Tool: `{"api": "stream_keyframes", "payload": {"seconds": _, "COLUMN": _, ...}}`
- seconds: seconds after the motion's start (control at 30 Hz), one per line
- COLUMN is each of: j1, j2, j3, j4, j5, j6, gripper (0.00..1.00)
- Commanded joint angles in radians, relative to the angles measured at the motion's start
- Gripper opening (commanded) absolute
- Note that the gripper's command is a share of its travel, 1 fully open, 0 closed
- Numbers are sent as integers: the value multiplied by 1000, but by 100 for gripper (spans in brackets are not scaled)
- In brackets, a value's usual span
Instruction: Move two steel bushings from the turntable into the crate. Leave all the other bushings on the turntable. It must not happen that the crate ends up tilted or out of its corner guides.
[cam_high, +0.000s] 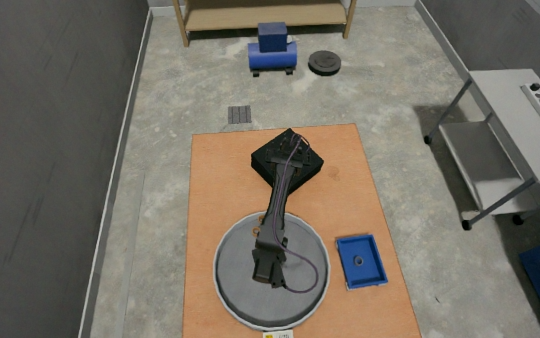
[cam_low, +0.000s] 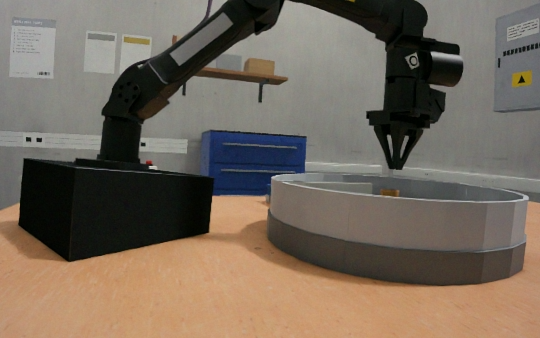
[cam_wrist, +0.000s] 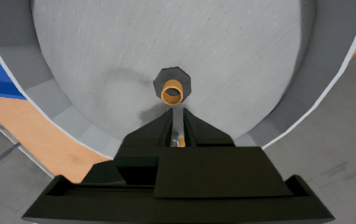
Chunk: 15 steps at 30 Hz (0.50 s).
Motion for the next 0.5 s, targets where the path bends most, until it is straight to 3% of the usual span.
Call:
{"api": "stream_keyframes", "payload": {"seconds": 0.0, "j1": -15, "j2": -33, "j3": 43, "j4": -16, "j5": -6, "j6": -8, "gripper": 14}}
{"api": "stream_keyframes", "payload": {"seconds": 0.47, "j1": -16, "j2": -34, "j3": 45, "j4": -13, "j5": -6, "j6": -7, "gripper": 14}}
